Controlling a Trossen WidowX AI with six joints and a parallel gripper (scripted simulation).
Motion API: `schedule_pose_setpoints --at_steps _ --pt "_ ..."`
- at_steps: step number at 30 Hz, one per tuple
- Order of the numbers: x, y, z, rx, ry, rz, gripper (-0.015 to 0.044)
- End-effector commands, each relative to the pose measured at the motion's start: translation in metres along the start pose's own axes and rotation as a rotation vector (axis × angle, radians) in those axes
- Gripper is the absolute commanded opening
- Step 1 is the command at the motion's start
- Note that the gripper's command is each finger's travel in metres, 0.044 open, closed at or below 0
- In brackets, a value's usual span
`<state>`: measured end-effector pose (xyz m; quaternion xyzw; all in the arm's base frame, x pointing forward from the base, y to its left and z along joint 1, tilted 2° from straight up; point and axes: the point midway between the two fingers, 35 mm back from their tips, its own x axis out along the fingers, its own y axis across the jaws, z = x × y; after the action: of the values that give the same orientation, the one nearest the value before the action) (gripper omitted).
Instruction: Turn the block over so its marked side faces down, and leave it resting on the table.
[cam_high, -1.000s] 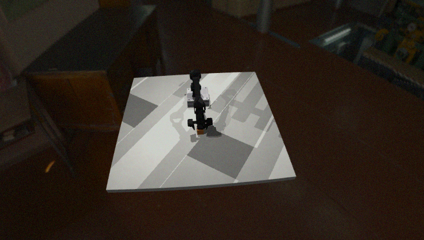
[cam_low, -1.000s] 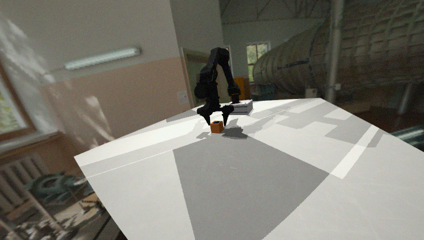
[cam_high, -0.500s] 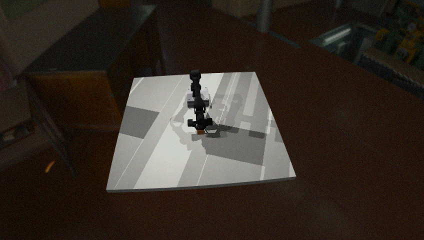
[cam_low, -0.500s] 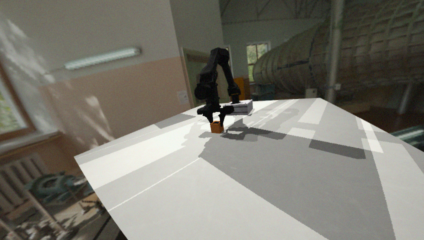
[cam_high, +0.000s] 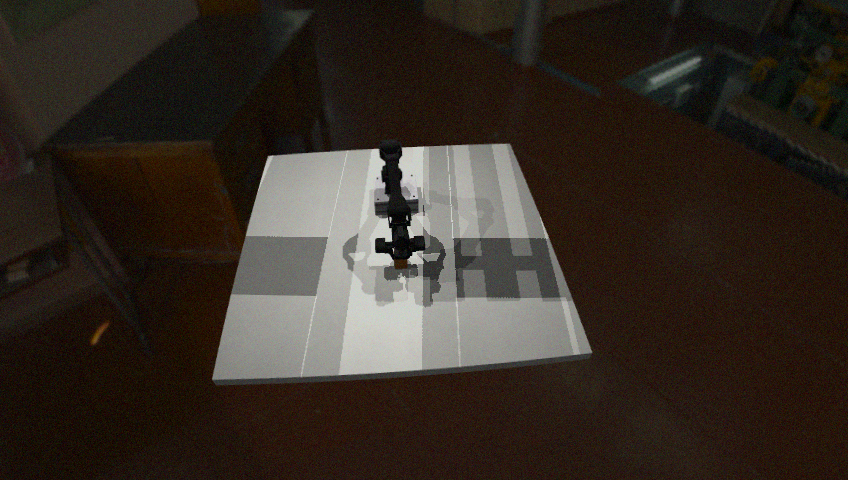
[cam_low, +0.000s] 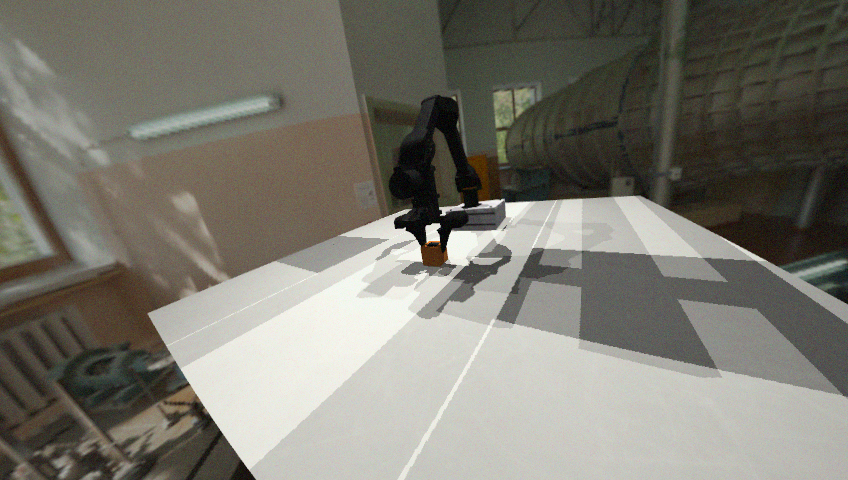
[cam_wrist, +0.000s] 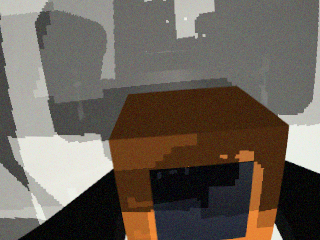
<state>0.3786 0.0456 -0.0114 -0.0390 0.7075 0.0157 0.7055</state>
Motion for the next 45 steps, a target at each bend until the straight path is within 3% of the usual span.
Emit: schedule_pose_setpoints --at_steps 1,10,45 --pt "-0.0231 0.0001 0.0017 -0.004 -0.009 0.0 0.0" --pt "-0.0275 0.0001 0.0018 -0.004 -0.018 0.0 0.0" --pt "-0.0209 0.0001 -0.0033 -0.004 -0.525 0.001 0.0"
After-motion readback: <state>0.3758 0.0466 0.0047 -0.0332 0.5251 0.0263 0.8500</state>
